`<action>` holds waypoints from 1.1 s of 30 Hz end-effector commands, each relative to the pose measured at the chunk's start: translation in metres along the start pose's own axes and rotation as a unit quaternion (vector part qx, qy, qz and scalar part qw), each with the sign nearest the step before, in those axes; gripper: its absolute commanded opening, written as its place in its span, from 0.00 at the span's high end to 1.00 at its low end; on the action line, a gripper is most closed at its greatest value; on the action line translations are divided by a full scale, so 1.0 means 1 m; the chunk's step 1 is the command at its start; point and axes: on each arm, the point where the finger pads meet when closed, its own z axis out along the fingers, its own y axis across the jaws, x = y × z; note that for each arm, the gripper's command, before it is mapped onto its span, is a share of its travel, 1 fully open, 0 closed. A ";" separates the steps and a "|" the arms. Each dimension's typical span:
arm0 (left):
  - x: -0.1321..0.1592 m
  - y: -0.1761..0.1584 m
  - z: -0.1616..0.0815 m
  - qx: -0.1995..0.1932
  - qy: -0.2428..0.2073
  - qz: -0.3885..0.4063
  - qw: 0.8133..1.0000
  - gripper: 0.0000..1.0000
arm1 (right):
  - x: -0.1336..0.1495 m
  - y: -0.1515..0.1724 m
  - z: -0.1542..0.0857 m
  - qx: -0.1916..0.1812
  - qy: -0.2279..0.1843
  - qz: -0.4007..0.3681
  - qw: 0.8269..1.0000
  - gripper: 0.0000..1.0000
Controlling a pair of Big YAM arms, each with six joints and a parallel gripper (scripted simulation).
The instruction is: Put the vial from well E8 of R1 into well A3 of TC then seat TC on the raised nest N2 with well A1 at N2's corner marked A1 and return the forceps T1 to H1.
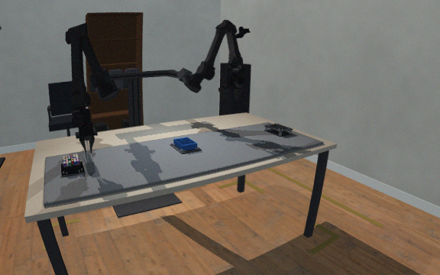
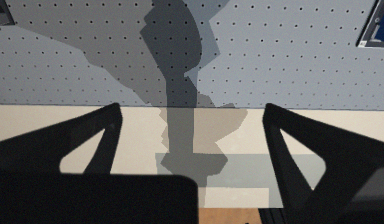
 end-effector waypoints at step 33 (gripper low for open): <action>-0.008 0.002 -0.005 0.000 -0.008 0.002 1.000 0.00 | -0.016 -0.018 -0.015 0.015 -0.027 0.007 0.999 0.76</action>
